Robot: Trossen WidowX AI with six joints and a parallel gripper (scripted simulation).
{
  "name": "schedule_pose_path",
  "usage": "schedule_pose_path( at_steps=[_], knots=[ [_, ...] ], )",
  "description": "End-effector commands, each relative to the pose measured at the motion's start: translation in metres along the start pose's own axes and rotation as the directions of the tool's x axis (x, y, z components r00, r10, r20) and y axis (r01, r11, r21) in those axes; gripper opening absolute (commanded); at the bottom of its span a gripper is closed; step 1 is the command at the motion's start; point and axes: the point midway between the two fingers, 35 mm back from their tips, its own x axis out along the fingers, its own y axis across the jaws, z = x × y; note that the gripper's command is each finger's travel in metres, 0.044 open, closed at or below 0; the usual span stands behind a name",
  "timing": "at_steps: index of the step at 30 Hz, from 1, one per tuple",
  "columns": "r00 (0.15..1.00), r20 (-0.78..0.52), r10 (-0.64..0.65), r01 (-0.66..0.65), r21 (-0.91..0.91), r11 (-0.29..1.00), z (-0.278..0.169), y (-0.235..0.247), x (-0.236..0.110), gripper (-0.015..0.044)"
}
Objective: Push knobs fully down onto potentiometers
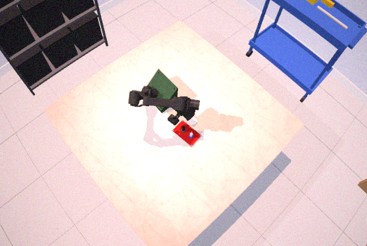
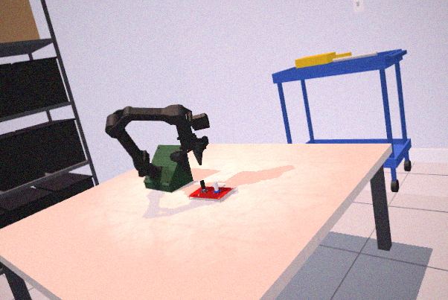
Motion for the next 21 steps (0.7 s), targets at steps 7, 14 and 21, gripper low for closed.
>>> schedule_pose_path(
  at_steps=[7, 14, 21],
  knots=[
    [1.000, -0.016, -0.009, 0.009, 0.007, 1.000, -0.064, 0.003, 0.003, 0.0440],
    [1.000, -0.016, -0.009, 0.009, 0.007, 1.000, -0.064, 0.003, 0.003, 0.0440],
    [1.000, -0.016, -0.009, 0.009, 0.007, 1.000, -0.064, 0.003, 0.003, 0.0440]
  ],
)
